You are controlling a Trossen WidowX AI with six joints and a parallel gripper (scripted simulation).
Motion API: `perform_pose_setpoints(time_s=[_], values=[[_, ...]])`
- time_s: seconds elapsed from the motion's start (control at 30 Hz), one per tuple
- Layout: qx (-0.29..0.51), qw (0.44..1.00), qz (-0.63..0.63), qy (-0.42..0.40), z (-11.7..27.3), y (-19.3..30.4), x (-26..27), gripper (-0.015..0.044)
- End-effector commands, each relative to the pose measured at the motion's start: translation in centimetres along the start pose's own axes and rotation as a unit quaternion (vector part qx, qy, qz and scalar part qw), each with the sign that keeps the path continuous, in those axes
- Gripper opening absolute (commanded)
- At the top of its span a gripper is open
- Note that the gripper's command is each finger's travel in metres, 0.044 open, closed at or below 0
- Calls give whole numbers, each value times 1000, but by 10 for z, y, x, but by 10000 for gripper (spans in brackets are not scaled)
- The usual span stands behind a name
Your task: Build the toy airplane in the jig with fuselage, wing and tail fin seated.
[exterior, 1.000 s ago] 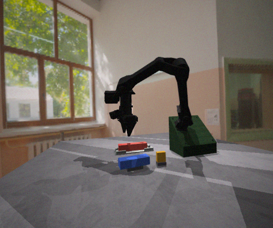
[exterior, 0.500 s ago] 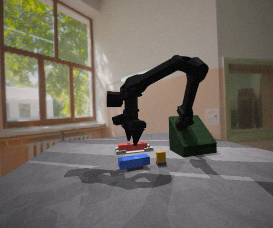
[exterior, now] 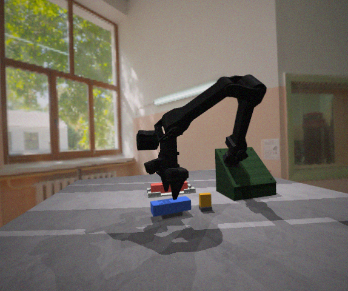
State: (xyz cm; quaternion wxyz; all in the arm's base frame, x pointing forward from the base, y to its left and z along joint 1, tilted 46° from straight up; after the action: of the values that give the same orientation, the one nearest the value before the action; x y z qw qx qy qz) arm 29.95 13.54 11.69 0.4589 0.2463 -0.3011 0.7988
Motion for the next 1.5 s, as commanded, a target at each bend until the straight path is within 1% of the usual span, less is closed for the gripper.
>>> perform_pose_setpoints(time_s=[0.0, 0.9, 1.23, 1.47], values=[[1, 1000, -4, -1, -6, 1, -1, 440], [1, 1000, -4, -3, -46, 2, 0, 440], [1, 1000, -4, -3, -46, 2, 0, 177], [1, 1000, -4, -3, -46, 2, 0, 131]])
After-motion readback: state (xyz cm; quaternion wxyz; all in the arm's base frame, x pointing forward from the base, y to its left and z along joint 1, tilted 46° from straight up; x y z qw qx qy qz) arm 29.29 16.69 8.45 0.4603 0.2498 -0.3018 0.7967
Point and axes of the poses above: the point midway between the two fingers, 35 mm back from their tips, its own z axis back along the fingers, its own x axis across the jaws, y = z × x, the point moved 7 cm from there along z, back along the fingers, and after that the axes turned 13 degrees about z, right-handed, at the moved point
